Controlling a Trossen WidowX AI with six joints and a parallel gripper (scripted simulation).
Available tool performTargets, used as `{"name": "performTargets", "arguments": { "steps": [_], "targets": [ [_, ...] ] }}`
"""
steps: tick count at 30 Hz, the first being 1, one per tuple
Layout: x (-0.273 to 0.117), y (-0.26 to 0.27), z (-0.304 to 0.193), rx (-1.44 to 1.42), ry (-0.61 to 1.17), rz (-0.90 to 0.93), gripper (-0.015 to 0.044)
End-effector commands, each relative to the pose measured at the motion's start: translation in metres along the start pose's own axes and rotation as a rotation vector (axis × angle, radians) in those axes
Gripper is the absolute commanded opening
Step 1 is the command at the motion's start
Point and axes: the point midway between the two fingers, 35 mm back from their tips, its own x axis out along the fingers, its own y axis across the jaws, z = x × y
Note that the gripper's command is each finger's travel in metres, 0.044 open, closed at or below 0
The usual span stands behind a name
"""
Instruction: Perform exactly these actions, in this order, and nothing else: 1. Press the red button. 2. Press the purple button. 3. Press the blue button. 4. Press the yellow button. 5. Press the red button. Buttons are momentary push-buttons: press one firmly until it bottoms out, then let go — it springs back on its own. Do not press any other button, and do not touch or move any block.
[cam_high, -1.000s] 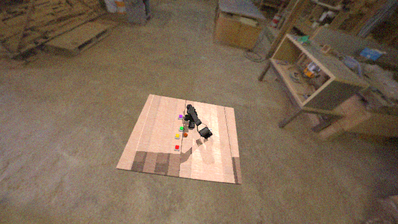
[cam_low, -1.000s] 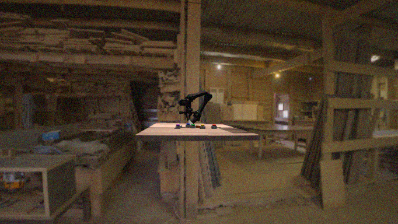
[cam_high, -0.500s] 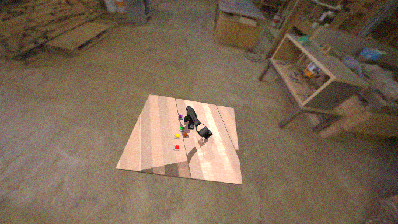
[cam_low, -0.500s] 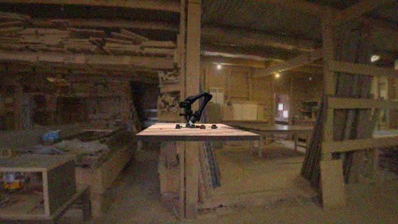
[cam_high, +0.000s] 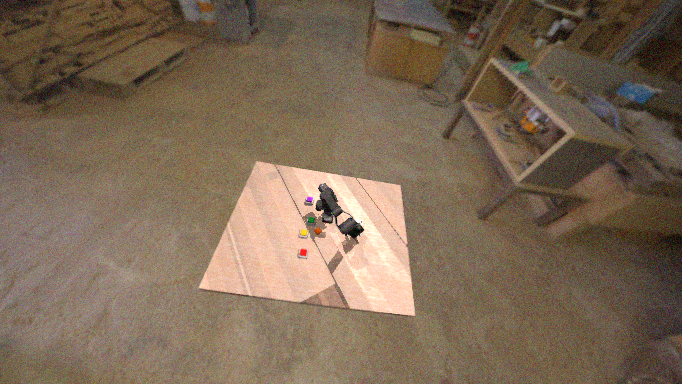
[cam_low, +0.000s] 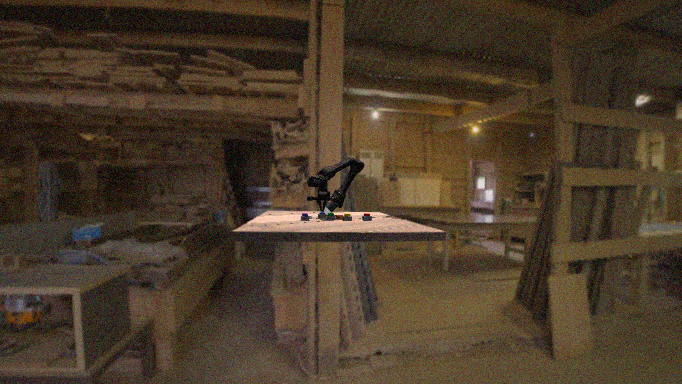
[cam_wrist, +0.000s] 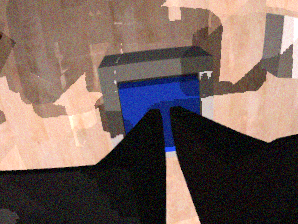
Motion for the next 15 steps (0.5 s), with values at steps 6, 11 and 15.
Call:
{"name": "performTargets", "arguments": {
  "steps": [6,11,15],
  "targets": [
    [0.001,0.001,-0.001,0.006,0.001,0.005,0.0020],
    [-0.010,0.000,0.000,0.002,0.000,0.001,0.0020],
    [-0.032,0.000,-0.001,0.006,0.001,0.004,0.0020]
  ]
}}
